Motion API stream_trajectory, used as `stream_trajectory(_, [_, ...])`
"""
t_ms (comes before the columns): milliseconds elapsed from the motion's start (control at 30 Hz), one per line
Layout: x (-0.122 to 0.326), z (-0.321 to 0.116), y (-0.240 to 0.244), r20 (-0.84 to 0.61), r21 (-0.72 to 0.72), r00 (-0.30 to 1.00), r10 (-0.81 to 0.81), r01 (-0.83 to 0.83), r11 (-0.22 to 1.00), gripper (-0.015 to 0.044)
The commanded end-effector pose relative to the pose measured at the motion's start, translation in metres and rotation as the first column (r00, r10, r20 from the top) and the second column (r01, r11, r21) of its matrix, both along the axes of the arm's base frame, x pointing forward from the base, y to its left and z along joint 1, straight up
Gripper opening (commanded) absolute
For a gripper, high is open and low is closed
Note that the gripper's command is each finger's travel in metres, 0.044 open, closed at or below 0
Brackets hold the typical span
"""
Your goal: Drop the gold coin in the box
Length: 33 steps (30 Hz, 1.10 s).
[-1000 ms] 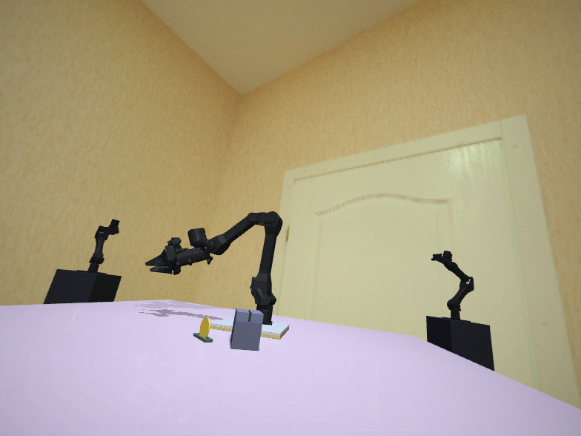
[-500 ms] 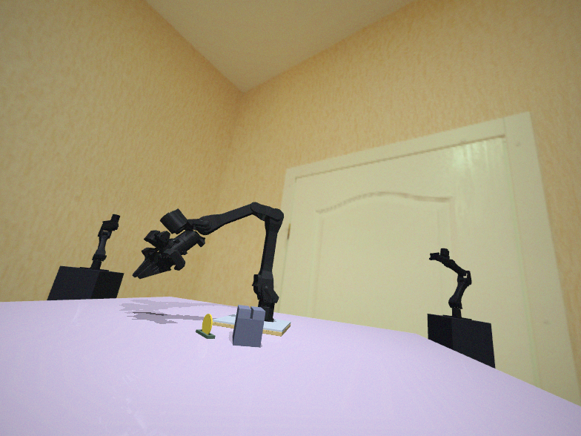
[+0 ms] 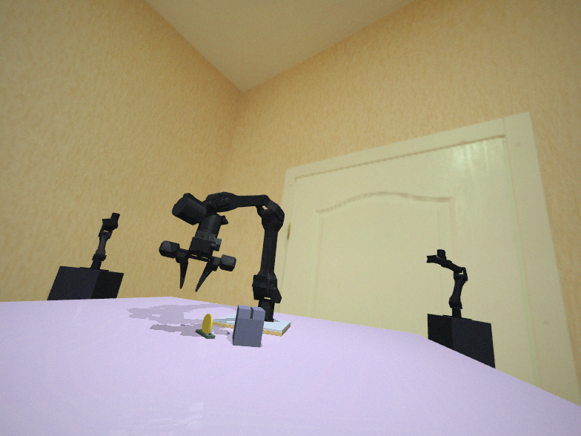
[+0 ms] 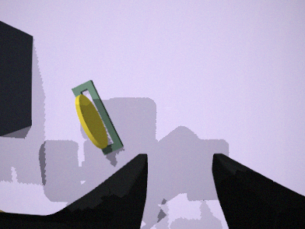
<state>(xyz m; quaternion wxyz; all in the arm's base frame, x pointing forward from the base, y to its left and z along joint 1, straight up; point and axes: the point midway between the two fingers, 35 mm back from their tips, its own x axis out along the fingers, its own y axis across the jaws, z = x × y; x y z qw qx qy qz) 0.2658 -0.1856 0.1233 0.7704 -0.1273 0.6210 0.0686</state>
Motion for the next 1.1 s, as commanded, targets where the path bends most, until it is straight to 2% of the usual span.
stream_trajectory(0, [0.001, 0.015, 0.061, -0.197, 0.023, 0.907, 0.371, -0.374, 0.927, 0.0161])
stream_trajectory(367, [0.0, 0.016, 0.062, -0.205, 0.026, 0.899, 0.387, -0.39, 0.92, 0.0161])
stream_trajectory(533, [0.001, -0.017, 0.062, -0.205, 0.026, 0.899, 0.387, -0.39, 0.92, 0.0161])
stream_trajectory(1067, [0.002, -0.038, 0.058, -0.205, 0.026, 0.899, 0.387, -0.39, 0.92, 0.0161])
